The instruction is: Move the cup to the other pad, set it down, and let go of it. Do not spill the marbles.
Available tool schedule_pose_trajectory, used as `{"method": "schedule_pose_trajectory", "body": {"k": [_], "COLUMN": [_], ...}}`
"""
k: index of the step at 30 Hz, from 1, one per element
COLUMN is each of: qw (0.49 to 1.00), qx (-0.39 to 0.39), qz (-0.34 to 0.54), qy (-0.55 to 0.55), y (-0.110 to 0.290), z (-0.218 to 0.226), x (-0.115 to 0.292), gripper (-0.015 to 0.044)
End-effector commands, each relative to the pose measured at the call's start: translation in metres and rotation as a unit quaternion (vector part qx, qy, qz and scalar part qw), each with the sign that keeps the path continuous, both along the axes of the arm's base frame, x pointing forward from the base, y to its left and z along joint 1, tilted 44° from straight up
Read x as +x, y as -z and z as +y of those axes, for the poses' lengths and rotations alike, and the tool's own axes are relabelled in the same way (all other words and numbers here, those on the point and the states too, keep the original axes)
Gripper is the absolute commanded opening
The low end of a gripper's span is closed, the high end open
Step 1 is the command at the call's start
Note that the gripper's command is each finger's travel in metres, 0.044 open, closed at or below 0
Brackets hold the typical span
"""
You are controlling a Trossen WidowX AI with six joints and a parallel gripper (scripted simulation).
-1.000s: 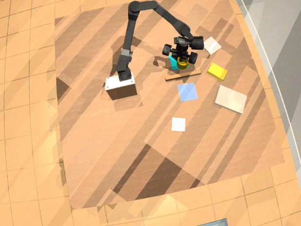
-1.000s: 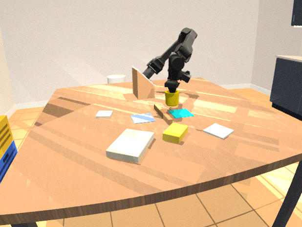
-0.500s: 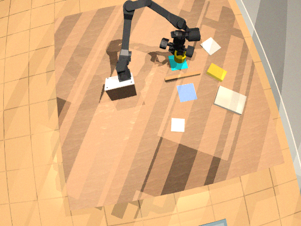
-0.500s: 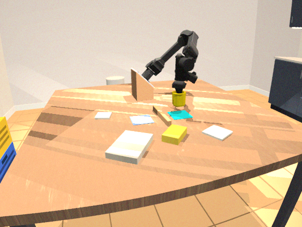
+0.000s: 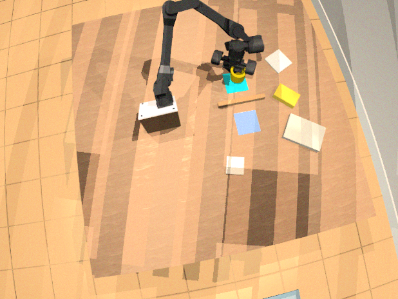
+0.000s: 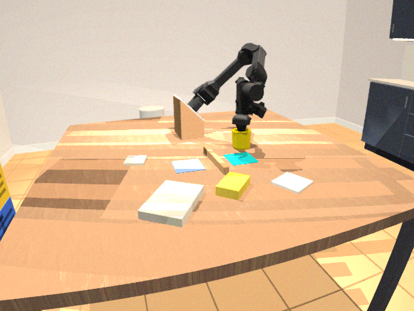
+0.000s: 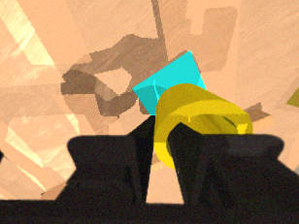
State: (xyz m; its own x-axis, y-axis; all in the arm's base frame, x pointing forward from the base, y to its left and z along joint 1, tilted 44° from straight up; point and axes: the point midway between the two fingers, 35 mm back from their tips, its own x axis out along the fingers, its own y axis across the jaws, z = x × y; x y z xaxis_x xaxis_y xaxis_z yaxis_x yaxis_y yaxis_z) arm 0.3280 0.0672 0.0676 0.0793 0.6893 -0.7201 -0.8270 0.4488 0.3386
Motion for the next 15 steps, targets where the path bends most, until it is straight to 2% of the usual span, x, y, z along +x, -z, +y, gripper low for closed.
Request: {"method": "schedule_pose_trajectory", "body": {"k": [1, 15], "qw": [1.000, 1.000], "qx": [0.003, 0.004], "qz": [0.005, 0.005], "qy": [0.001, 0.001], "y": [0.006, 0.021], "z": [0.006, 0.021], "x": [-0.001, 0.000], "gripper": [0.0000, 0.0000]}}
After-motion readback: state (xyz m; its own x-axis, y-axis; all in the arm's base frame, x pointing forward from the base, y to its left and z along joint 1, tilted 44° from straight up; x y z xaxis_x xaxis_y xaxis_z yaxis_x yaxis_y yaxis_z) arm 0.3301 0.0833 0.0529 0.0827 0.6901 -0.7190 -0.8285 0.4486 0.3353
